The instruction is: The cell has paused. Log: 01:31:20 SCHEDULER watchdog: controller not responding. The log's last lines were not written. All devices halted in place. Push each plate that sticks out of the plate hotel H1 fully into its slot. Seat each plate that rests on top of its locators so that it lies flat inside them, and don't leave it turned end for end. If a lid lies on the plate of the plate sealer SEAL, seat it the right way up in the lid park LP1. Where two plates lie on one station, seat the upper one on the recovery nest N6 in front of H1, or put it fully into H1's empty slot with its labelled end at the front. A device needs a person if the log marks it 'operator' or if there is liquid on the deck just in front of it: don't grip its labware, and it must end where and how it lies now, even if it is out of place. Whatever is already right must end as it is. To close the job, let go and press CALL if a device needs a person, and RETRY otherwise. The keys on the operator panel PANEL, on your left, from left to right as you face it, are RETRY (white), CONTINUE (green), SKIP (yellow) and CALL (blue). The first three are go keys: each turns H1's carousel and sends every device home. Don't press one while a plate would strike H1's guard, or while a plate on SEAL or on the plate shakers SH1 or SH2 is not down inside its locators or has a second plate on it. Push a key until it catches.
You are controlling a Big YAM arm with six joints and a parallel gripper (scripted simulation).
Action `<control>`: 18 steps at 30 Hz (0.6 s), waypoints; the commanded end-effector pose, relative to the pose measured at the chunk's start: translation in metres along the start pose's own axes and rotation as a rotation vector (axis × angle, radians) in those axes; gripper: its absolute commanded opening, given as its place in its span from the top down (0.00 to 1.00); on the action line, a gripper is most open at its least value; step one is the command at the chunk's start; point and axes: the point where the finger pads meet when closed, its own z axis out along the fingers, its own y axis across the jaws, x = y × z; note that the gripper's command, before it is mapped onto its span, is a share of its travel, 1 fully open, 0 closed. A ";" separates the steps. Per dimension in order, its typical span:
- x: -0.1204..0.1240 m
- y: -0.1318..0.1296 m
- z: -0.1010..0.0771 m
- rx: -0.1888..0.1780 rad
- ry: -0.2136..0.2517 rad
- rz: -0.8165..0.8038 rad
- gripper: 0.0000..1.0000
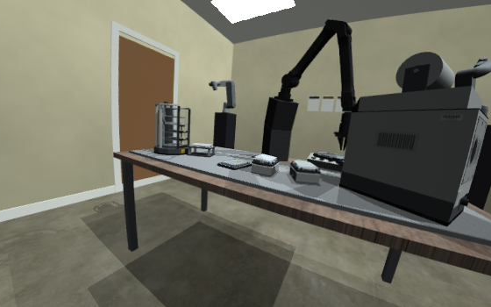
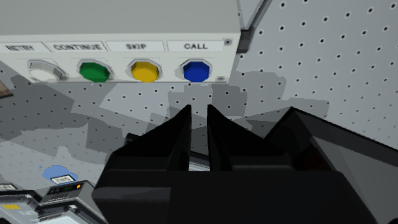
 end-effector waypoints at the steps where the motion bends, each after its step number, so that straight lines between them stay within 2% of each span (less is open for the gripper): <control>1: 0.002 0.003 0.001 0.004 -0.001 -0.003 0.90; 3: 0.002 0.003 0.000 0.004 -0.001 -0.003 0.94; 4: 0.002 0.010 0.008 -0.010 -0.003 -0.005 0.96; 6: 0.004 0.008 0.010 -0.007 -0.001 -0.002 1.00; 12: 0.005 0.000 0.015 0.007 0.000 0.001 1.00; 18: 0.005 0.000 0.023 0.007 0.000 0.001 1.00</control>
